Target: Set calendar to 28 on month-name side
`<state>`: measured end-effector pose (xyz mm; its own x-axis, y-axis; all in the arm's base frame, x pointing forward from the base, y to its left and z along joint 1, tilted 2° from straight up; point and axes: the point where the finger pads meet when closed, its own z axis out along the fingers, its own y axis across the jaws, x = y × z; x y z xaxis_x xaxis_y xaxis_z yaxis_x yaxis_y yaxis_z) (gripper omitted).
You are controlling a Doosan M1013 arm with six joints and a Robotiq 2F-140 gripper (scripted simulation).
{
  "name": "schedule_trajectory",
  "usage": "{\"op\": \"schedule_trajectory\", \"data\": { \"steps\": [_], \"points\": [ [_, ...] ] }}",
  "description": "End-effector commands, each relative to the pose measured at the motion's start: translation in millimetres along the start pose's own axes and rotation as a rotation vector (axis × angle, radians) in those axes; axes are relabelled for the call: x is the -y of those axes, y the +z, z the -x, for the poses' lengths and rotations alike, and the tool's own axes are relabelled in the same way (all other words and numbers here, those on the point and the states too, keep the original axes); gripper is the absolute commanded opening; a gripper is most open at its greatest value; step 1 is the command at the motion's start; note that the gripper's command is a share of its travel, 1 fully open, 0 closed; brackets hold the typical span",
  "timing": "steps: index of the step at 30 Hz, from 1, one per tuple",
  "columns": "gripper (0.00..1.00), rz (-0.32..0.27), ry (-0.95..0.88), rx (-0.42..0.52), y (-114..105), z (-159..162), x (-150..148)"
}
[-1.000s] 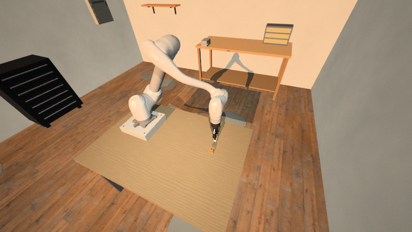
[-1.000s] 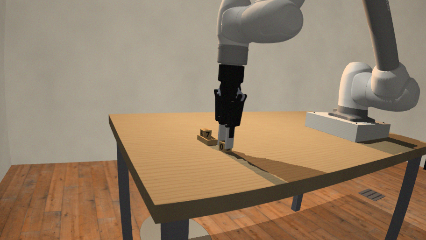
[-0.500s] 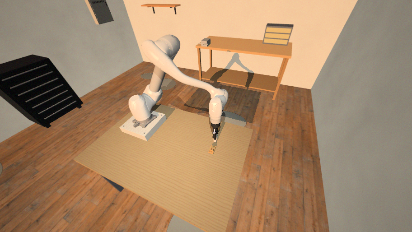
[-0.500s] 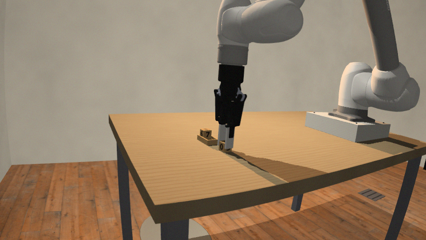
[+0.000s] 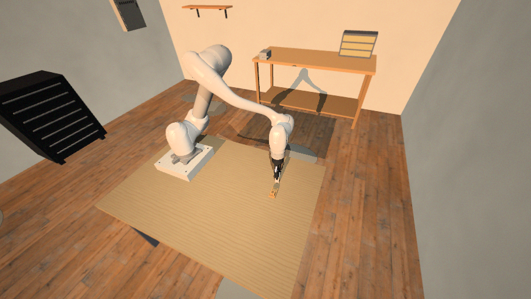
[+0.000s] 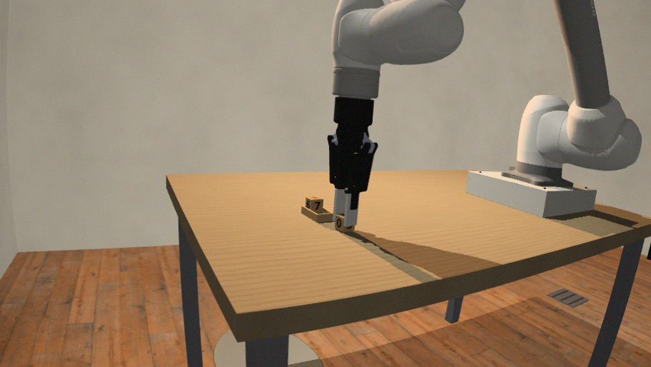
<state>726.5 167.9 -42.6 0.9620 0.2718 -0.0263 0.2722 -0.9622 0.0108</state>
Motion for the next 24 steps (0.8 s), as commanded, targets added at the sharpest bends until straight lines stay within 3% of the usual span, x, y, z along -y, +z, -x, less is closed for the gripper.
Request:
{"op": "schedule_trajectory", "data": {
  "steps": [1, 14, 24],
  "points": [
    [0.24, -0.002, -0.003, 0.003, -12, 2, -1],
    [0.24, -0.002, -0.003, 0.003, -86, 2, -1],
    [0.24, -0.002, -0.003, 0.003, -93, 2, -1]
  ]
}}
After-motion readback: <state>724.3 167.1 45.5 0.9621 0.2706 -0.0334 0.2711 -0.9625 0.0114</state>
